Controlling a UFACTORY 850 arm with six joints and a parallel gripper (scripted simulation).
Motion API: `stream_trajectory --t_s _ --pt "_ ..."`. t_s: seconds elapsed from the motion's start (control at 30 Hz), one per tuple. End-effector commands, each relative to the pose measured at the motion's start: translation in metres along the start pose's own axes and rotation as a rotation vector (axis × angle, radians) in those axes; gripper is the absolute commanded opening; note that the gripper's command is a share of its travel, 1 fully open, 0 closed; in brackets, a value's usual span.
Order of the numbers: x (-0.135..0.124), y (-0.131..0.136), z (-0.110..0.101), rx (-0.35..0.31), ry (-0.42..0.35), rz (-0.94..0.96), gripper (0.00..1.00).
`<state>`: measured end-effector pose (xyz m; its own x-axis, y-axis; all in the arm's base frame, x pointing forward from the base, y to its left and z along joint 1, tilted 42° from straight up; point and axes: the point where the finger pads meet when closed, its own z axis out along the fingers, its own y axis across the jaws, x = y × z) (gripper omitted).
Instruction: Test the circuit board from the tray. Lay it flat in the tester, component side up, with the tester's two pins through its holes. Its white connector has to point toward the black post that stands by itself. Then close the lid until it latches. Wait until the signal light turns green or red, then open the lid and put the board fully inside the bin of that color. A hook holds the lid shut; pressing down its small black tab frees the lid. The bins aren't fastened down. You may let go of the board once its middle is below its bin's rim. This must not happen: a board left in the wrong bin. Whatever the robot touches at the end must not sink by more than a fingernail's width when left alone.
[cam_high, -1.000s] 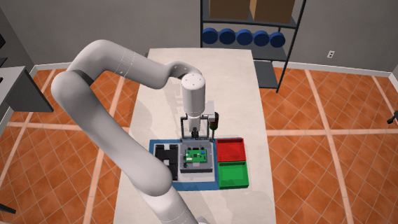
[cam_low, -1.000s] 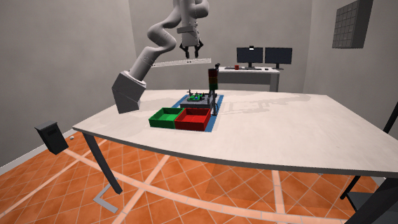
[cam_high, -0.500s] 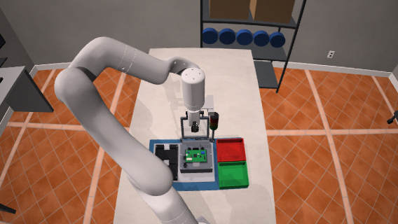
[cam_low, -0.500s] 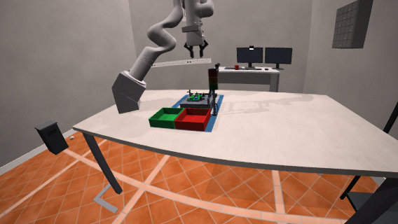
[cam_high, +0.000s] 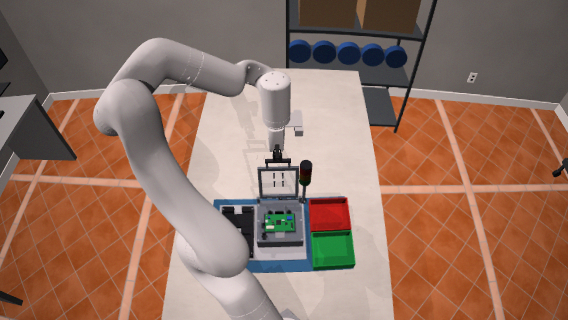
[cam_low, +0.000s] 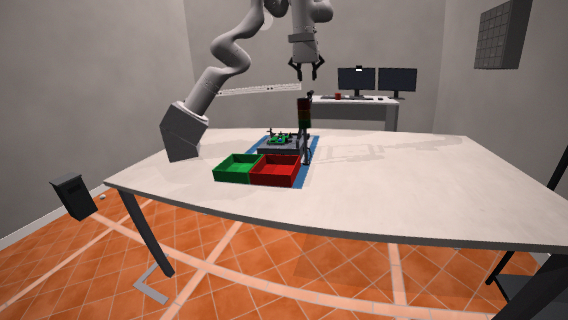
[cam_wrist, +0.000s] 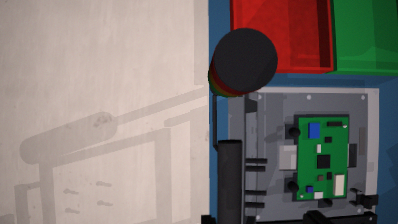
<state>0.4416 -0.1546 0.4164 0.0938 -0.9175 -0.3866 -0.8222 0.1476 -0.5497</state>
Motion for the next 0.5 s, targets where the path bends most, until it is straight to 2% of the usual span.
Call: stream_trajectory --t_s 0.0,0.47 --pt "0.0008 -0.0086 0.0001 -0.002 0.001 0.0 0.52" --pt "0.0008 -0.0101 0.0062 -0.002 0.001 0.0 0.52"
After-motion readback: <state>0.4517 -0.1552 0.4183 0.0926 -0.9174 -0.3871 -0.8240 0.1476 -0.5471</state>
